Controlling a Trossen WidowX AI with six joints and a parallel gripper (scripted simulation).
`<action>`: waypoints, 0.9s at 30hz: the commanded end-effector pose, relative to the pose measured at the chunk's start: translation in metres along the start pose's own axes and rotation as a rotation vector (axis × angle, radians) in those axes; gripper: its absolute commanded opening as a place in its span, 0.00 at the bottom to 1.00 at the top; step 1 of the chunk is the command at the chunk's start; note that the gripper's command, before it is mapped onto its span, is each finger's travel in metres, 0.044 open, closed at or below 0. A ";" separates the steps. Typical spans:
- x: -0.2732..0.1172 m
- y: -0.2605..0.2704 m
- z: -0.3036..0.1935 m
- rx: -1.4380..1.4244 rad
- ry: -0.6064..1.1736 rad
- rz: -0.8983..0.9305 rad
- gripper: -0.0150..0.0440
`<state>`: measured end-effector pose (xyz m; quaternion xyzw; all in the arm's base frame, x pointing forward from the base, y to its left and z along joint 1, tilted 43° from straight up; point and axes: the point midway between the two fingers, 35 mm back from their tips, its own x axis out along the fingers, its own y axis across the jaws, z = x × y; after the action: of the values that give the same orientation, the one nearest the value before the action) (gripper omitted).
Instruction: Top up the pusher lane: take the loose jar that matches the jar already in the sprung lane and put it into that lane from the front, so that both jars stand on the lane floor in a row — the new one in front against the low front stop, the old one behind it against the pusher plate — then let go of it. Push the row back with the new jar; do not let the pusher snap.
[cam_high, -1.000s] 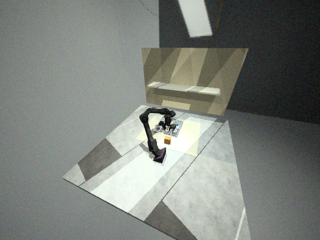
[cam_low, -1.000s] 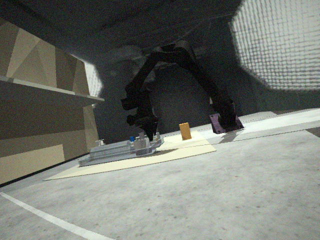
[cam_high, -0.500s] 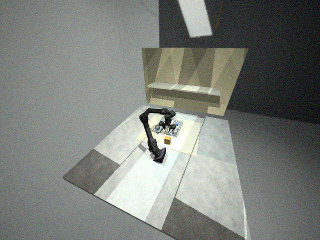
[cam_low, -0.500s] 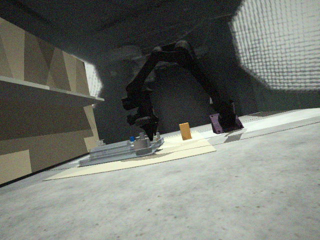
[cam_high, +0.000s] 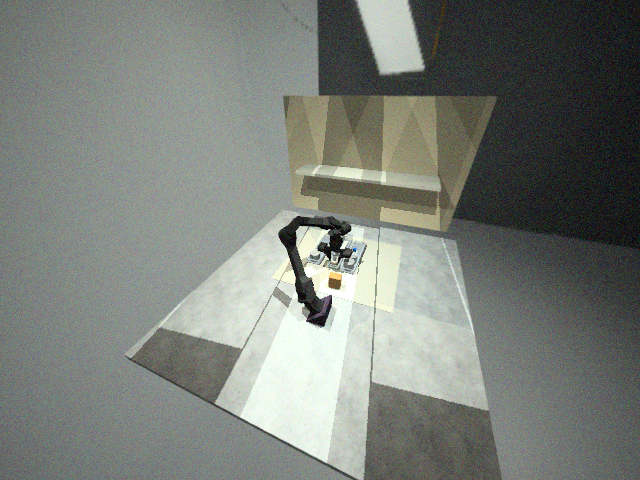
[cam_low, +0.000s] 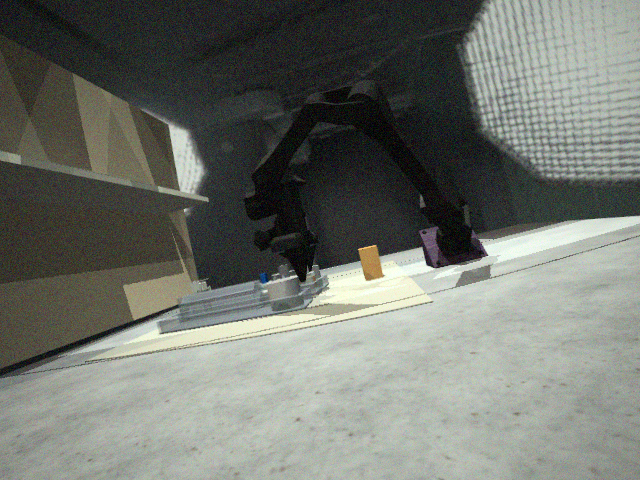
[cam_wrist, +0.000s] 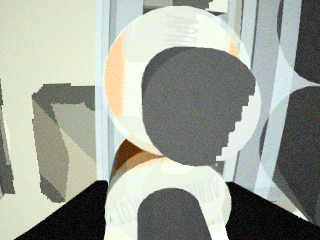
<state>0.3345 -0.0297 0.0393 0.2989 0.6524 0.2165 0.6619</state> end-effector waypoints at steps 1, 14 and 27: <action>0.000 0.000 0.000 -0.004 -0.001 0.003 0.78; -0.020 -0.001 0.000 -0.004 -0.001 0.002 0.78; -0.023 -0.002 -0.032 -0.003 0.000 0.001 0.78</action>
<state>0.3141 -0.0428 0.0574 0.2998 0.6498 0.2183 0.6635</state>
